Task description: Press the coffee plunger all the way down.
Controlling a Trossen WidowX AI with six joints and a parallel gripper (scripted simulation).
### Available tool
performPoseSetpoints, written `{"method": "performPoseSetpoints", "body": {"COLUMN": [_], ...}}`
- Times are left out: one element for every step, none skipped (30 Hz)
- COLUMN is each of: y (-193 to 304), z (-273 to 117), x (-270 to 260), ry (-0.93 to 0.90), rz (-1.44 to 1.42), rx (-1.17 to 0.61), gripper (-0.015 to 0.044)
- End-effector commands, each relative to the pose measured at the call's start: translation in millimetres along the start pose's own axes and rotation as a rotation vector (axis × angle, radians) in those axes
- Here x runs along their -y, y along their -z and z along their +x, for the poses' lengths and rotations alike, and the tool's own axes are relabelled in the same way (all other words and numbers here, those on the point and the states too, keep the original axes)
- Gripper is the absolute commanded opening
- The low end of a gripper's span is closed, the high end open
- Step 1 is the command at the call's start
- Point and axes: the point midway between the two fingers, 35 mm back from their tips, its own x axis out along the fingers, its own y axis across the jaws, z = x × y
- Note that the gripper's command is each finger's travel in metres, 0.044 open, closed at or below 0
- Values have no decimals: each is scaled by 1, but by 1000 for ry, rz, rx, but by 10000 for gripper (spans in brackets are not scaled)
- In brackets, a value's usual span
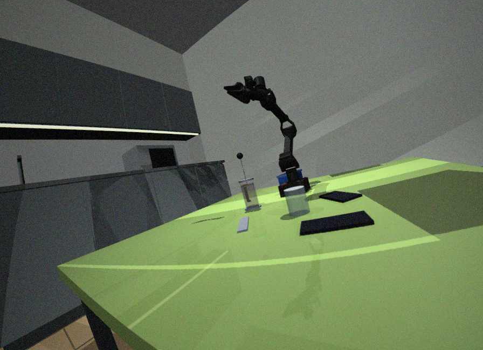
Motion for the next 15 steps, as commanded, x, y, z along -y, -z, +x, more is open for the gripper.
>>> {"method": "performPoseSetpoints", "body": {"y": [39, 51, 64, 76, 89, 102, 115, 127, 139, 151, 160, 165, 166, 167, 169], "z": [-4, -7, -10, -14, -18, -24, -30, -37, -45, -54, -62, -66, -68, -68, -69], "x": [-31, -40, -49, -57, -66, -74, -82, -91, -99, -107, -113, -117, -118, -119, -122], "ry": [-126, -158, -191, -220, -247, -272, -293, -312, -327, -339, -346, -351, -355, -356, -356], "rz": [128, 169, 213, 260, 307, 360, 416, 474, 534, 596, 647, 677, 687, 687, 687], "rx": [-106, -147, -191, -239, -292, -348, -406, -469, -534, -601, -656, -690, -700, -700, -700], "gripper": [440, 440, 440, 440, 440, 440, 440, 440, 440, 440, 440, 440, 440, 440, 440]}}
